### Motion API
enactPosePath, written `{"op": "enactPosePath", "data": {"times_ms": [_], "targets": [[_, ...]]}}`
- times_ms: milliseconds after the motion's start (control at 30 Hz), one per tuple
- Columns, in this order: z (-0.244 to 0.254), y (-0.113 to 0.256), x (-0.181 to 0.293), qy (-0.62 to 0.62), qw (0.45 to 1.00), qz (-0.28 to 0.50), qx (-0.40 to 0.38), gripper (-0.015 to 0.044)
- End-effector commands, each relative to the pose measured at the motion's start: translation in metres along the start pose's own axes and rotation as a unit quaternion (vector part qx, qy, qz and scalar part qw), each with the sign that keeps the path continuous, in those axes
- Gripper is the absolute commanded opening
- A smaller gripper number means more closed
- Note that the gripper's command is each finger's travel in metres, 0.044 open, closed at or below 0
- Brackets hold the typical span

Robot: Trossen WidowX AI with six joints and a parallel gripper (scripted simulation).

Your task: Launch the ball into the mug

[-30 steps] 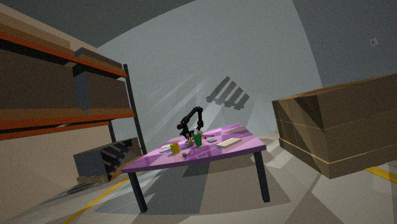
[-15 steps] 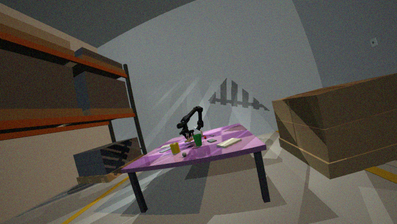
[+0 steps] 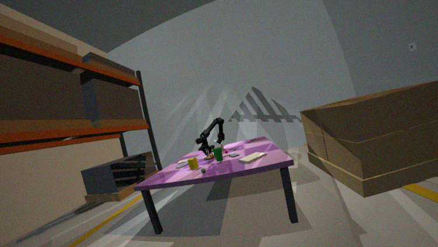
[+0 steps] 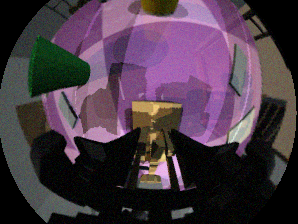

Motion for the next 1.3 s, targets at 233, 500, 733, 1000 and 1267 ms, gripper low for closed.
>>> {"op": "enactPosePath", "data": {"times_ms": [233,500,733,1000,1267], "targets": [[0.000,-0.008,0.000,-0.001,1.000,0.000,-0.001,0.0000],[0.000,-0.008,0.000,-0.001,1.000,0.000,-0.001,0.0131],[0.000,-0.008,0.000,-0.001,1.000,0.000,-0.001,0.0315],[-0.002,0.081,-0.001,-0.002,1.000,0.000,0.002,0.0440],[-0.004,0.075,-0.002,-0.007,1.000,-0.001,-0.001,0.0440]]}}
Point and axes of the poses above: the point midway between the two fingers, 35 mm back from their tips, its own y axis back along the fingers, its own z axis across the jaws, x = y × z, the point moved 10 cm from there along y, back along the fingers, and after that the axes turned 1 degree about y, right-handed, at the moved point
